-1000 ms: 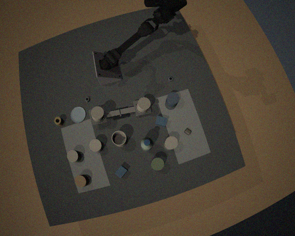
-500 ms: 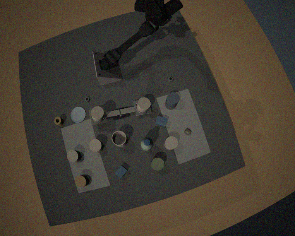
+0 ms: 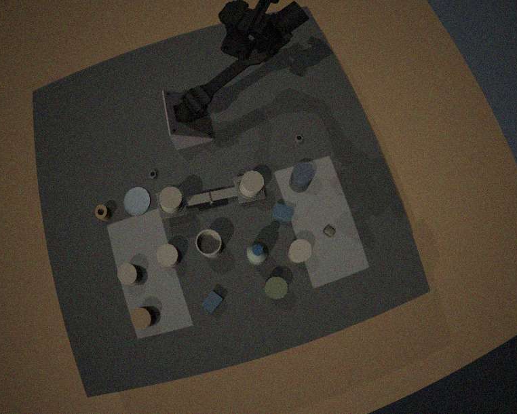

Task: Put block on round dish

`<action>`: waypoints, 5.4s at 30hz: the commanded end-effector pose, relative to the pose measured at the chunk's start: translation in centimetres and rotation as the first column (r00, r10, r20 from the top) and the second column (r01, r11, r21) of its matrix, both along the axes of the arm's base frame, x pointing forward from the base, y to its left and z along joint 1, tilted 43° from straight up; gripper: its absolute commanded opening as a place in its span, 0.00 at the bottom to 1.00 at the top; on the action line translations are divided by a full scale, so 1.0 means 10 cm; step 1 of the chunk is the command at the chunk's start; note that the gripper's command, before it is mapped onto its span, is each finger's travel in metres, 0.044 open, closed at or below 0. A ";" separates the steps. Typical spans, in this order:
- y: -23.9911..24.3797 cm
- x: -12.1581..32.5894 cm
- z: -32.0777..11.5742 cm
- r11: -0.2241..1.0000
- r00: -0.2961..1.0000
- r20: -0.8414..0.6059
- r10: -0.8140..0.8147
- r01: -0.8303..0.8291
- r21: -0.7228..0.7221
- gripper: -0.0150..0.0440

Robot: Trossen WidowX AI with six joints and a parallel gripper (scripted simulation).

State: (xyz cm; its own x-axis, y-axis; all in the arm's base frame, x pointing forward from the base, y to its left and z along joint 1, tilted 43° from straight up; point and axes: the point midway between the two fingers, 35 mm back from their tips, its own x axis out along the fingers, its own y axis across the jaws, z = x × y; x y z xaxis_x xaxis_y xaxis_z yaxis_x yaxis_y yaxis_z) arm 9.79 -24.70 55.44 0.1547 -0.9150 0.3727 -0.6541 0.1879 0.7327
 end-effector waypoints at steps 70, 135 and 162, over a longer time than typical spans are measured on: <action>0.29 0.81 -3.66 0.582 -0.607 -0.754 0.253 -0.527 0.619 1.00; 2.14 1.50 -3.97 -0.604 -0.013 -0.826 -0.564 -0.676 0.423 1.00; 3.13 2.00 -3.90 -0.871 0.637 -0.608 -0.474 -0.239 0.429 1.00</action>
State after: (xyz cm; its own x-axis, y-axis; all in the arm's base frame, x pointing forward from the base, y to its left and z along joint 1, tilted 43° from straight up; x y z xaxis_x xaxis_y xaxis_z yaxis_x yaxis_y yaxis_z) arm 29.60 6.25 16.51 0.0545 0.6826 -0.7287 -0.9966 0.0829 0.0031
